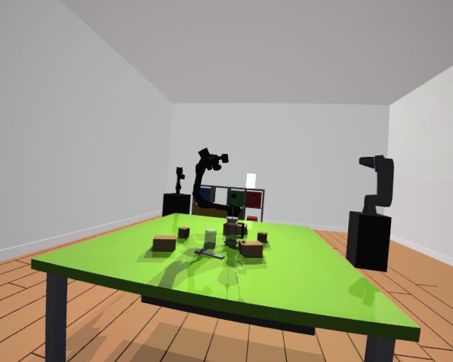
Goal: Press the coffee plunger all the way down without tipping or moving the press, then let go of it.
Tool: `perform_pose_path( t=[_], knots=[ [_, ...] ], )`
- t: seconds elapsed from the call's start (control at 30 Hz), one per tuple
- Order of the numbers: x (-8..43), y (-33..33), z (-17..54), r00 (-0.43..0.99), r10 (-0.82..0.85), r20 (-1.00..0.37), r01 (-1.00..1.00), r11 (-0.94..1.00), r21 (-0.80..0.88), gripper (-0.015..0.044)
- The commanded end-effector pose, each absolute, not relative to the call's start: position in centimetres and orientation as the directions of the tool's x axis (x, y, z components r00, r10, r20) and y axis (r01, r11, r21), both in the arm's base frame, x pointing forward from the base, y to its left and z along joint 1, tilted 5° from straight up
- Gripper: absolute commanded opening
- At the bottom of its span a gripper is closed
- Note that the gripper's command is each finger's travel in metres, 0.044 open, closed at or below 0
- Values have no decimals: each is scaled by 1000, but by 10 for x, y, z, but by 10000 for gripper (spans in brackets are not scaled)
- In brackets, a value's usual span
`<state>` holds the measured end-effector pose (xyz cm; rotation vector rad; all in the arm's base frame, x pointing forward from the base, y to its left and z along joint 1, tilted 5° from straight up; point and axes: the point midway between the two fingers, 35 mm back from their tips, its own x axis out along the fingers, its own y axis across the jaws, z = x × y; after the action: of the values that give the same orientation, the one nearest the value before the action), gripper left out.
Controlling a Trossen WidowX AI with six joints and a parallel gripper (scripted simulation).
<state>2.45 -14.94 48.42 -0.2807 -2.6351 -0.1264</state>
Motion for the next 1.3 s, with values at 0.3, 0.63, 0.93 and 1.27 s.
perform_pose_path(
  t=[0.3,0.63,0.93,1.27],
  knots=[
    [-40,-84,487,-762,538,360,402,829,-389,440],
    [-60,35,471,-364,918,154,338,285,-897,440],
    [-1,112,438,117,992,-41,-112,-28,-993,440],
    [100,137,398,542,807,-237,-614,187,-766,440]
  ],
)
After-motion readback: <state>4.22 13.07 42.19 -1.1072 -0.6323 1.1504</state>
